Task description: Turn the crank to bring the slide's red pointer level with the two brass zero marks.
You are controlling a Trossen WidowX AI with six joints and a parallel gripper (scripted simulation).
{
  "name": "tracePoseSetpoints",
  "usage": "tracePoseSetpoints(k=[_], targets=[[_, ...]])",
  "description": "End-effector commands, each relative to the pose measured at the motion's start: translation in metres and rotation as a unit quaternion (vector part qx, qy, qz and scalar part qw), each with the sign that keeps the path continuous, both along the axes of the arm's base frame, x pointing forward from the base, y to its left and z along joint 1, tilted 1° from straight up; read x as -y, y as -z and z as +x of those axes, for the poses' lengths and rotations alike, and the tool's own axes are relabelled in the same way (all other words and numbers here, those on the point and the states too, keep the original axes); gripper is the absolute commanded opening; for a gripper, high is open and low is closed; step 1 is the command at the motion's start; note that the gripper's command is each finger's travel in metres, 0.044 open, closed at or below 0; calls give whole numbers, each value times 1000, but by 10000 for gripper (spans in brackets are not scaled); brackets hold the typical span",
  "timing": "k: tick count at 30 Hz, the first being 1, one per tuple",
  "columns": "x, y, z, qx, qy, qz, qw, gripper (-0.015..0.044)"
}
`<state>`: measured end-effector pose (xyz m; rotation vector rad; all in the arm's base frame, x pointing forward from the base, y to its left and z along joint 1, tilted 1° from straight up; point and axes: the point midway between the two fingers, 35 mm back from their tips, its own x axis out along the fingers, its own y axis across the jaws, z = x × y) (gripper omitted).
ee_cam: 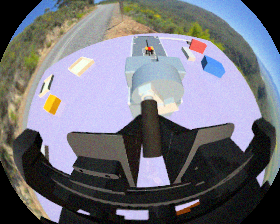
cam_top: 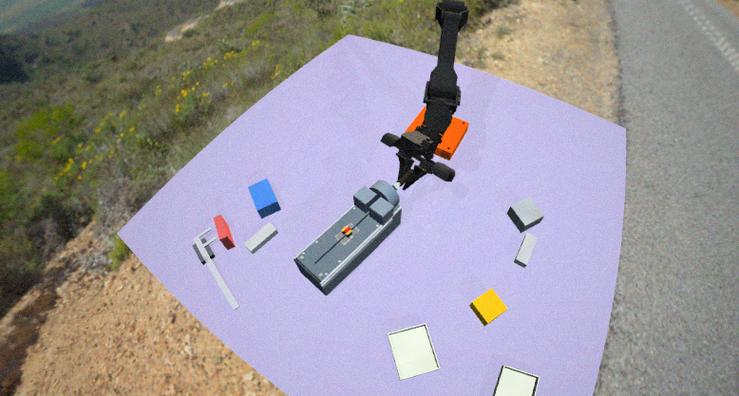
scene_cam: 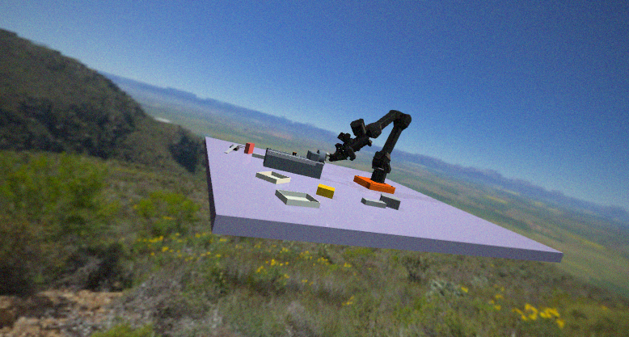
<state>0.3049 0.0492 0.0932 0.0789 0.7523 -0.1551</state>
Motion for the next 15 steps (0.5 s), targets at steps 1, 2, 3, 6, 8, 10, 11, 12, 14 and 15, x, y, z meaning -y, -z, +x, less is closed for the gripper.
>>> tracePoseSetpoints(k=[1, 2, 3, 6, 8, 10, 11, 12, 14, 15], targets=[[-2, 1, 0, 1, 0, 2, 1000, 0], [-2, 1, 0, 1, 0, 2, 1000, 0], [-2, 2, 0, 1, 0, 2, 1000, 0], [-3, 2, 1, 1, 0, 2, 1000, 0], [-4, 3, 1, 1, 0, 2, 1000, 0], [-5, 4, 1, 1, 0, 2, 1000, 0], [-5, 4, 1, 1, 0, 2, 1000, 0], [-5, 4, 1, 1, 0, 2, 1000, 0], [-6, 5, 1, 1, 0, 2, 1000, 0], [-7, 5, 2, 1, 0, 2, 1000, 0]])
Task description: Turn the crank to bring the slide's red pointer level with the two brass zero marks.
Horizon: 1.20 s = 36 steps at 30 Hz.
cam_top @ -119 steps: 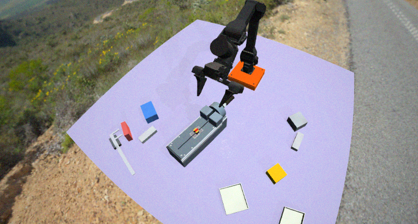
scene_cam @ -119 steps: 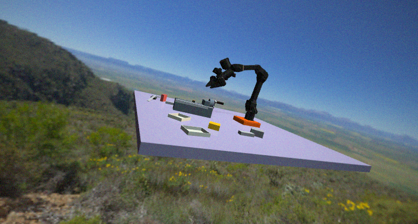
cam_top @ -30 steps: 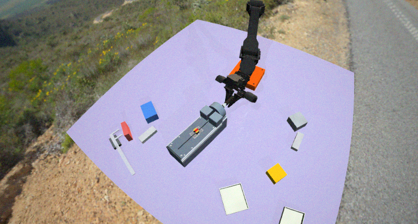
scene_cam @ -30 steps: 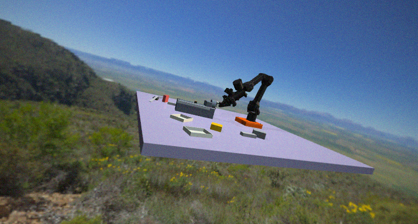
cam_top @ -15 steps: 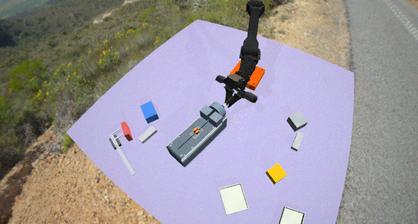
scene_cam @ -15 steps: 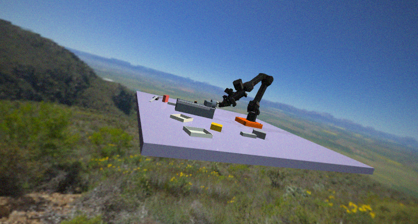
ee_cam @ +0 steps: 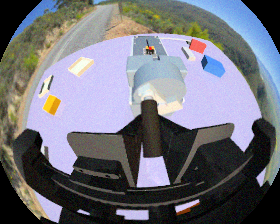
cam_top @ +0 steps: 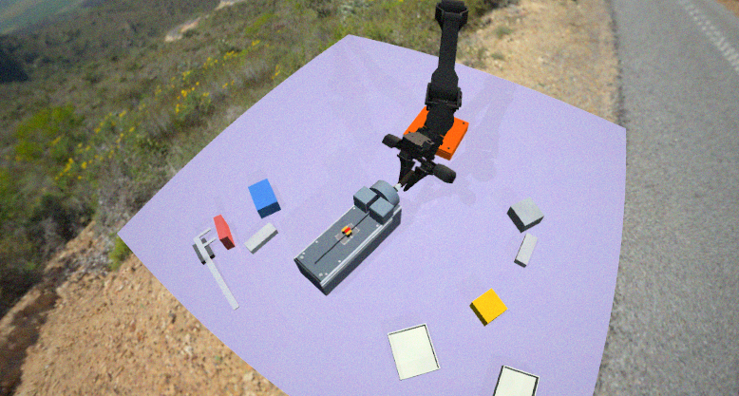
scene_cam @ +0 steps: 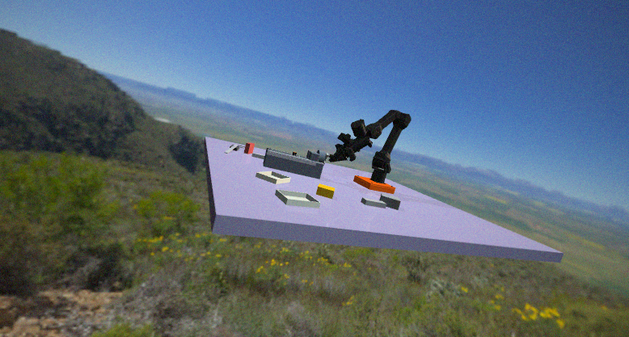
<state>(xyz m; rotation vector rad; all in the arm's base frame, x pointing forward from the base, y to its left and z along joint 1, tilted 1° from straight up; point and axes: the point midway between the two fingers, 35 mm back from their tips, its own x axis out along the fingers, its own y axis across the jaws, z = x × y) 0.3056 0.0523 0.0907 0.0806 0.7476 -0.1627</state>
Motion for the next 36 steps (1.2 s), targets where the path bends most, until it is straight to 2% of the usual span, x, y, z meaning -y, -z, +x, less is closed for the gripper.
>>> tracePoseSetpoints(k=[1, 36], targets=[[-4, 3, 1, -2, -4, 3, 1000, 0], [-11, 19, 3, -2, -4, 3, 1000, 0]])
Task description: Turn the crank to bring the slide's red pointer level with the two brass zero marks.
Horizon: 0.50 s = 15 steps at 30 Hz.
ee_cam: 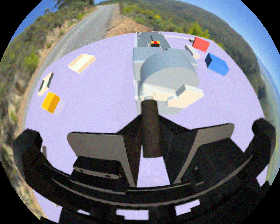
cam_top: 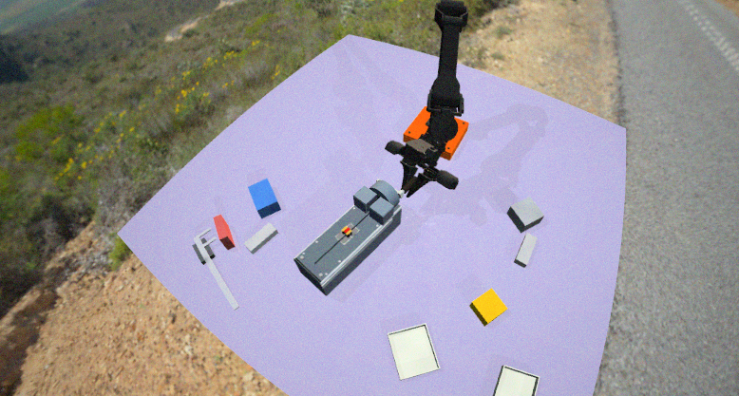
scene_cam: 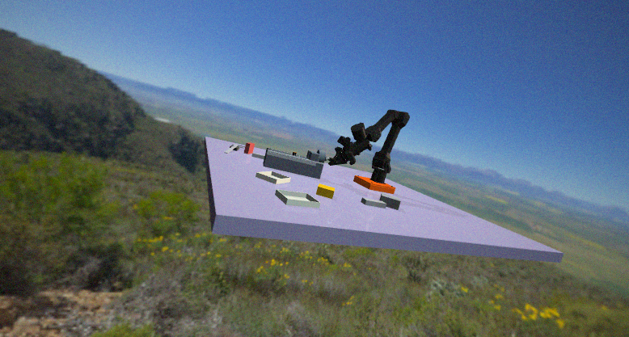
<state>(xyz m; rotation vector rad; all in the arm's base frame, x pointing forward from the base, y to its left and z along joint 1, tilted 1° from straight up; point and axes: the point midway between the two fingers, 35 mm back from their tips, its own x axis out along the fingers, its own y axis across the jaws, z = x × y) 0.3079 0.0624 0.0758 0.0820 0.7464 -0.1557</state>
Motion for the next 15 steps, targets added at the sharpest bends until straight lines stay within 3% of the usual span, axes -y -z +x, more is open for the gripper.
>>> tracePoseSetpoints(k=[1, 15], targets=[[-1, 4, 0, -2, -1, 2, 1000, 0], [-2, 11, 1, -2, -1, 2, 1000, 0]])
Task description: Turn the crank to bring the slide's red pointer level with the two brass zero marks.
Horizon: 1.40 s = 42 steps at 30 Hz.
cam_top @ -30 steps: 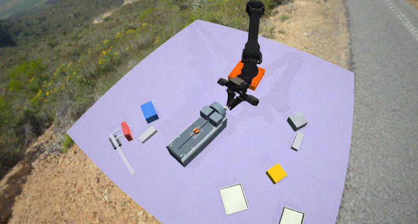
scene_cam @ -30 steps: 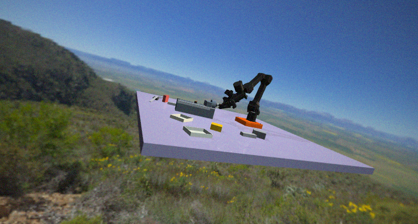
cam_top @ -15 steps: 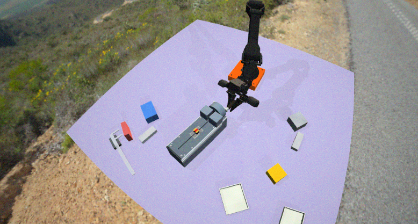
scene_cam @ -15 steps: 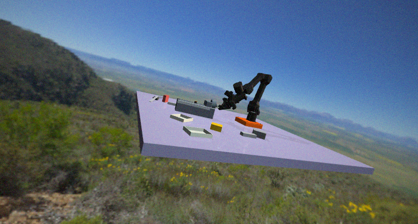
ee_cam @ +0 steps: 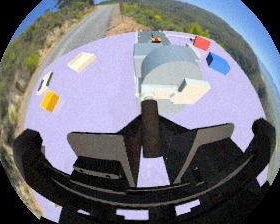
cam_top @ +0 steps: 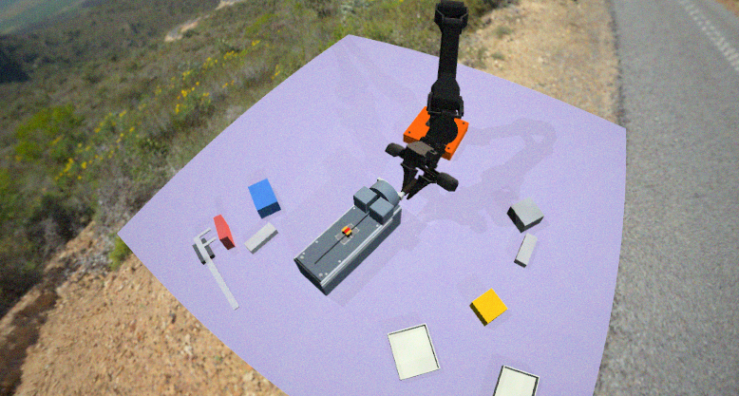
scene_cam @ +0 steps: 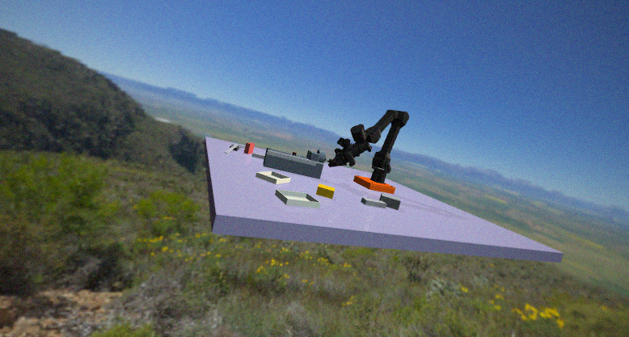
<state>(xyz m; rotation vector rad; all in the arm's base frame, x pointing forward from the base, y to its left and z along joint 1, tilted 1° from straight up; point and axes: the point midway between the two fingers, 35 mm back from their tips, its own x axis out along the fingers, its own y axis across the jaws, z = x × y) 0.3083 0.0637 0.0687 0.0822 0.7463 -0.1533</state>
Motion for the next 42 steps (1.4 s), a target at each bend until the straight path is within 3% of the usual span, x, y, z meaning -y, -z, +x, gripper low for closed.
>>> tracePoseSetpoints(k=[1, 42], targets=[[0, 4, 0, -3, 0, 1, 1000, 0], [2, 14, 0, -3, 0, 1, 1000, 0]])
